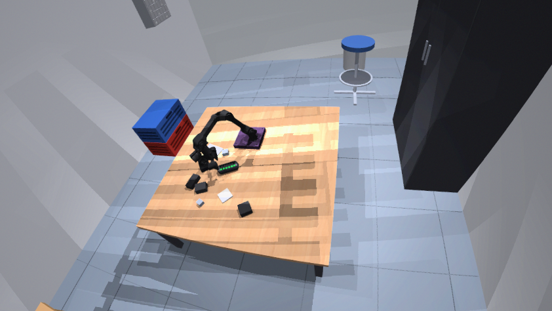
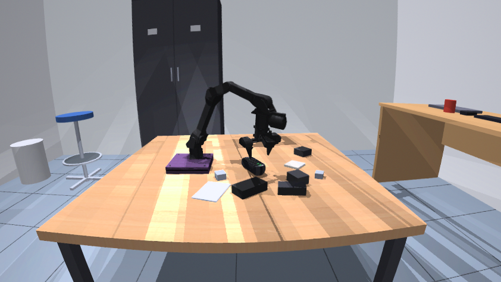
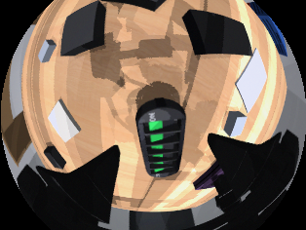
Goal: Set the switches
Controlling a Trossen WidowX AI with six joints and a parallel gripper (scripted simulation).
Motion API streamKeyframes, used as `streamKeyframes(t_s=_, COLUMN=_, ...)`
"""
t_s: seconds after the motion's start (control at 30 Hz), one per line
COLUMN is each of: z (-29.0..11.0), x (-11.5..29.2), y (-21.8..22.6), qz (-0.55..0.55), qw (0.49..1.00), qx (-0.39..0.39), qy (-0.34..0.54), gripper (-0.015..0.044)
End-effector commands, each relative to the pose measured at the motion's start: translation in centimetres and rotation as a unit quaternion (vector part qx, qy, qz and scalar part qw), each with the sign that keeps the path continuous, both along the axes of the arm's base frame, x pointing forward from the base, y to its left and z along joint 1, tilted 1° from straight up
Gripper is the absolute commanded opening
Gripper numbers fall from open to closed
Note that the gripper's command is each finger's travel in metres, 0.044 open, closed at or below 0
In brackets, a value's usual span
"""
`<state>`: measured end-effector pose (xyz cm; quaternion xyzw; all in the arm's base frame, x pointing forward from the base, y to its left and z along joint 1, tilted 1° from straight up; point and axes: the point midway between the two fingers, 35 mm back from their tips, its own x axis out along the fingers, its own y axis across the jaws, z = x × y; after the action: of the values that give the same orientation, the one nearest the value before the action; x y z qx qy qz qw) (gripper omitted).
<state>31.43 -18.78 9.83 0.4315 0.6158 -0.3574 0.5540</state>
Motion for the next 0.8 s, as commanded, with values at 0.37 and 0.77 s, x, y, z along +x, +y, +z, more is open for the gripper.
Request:
streamKeyframes(t_s=0.37, z=-2.9, x=0.0, y=-0.1, qz=-0.002, qw=1.0, qx=0.002, qy=0.007, gripper=0.044)
streamKeyframes(t_s=0.77, z=-4.9, x=0.0, y=-0.1, qz=-0.002, qw=1.0, qx=0.002, qy=0.007, gripper=0.044)
